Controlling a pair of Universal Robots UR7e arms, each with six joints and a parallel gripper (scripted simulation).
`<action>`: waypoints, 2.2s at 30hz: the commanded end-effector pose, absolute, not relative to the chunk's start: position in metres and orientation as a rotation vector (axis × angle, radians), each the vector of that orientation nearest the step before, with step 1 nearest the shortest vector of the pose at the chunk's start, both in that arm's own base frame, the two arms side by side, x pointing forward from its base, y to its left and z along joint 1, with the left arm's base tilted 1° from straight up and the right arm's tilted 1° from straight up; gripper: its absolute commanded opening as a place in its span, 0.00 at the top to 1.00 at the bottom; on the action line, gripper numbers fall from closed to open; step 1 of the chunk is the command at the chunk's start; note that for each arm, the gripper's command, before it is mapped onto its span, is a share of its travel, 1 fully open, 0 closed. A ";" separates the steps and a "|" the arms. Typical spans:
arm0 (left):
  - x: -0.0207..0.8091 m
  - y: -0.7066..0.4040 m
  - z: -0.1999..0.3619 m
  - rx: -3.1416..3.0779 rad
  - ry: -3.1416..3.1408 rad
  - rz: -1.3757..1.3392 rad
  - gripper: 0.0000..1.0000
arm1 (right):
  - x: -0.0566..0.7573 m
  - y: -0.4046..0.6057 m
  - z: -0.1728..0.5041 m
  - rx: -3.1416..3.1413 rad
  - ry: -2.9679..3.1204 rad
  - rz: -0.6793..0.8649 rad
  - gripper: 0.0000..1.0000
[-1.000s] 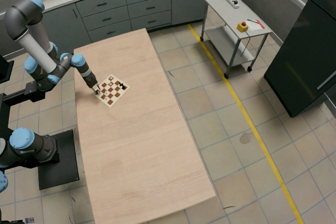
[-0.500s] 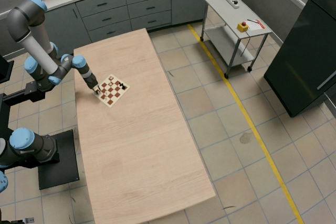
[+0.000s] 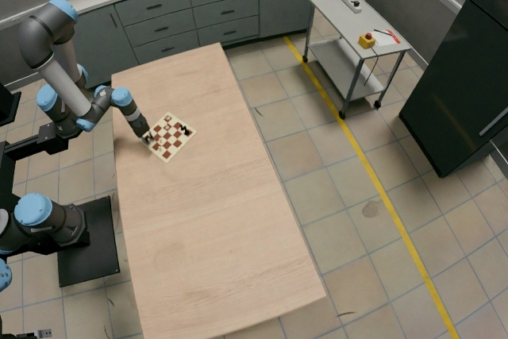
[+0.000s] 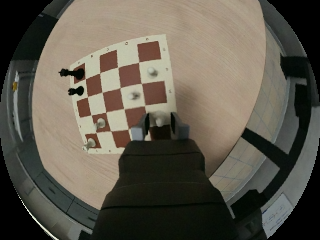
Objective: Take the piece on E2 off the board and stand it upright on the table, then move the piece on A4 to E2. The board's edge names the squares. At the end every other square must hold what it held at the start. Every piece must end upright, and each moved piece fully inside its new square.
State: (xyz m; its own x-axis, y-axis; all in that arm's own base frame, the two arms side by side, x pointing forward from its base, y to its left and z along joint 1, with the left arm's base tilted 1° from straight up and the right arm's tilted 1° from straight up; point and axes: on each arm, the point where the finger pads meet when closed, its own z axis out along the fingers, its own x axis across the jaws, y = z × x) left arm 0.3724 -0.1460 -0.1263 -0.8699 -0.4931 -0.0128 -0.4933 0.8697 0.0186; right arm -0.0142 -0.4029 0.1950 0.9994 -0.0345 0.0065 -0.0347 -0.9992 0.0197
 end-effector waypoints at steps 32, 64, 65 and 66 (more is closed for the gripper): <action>0.373 -0.146 -0.128 -0.799 3.029 0.031 0.27 | -0.014 -0.403 0.195 3.120 -0.054 0.010 0.00; 0.373 -0.146 -0.128 -0.799 3.029 0.031 1.00 | -0.014 -0.403 0.195 3.120 -0.054 0.010 0.00; 0.373 -0.146 -0.128 -0.799 3.029 0.031 1.00 | -0.014 -0.403 0.195 3.120 -0.054 0.010 0.00; 0.373 -0.146 -0.128 -0.799 3.029 0.031 1.00 | -0.014 -0.403 0.195 3.120 -0.054 0.010 0.00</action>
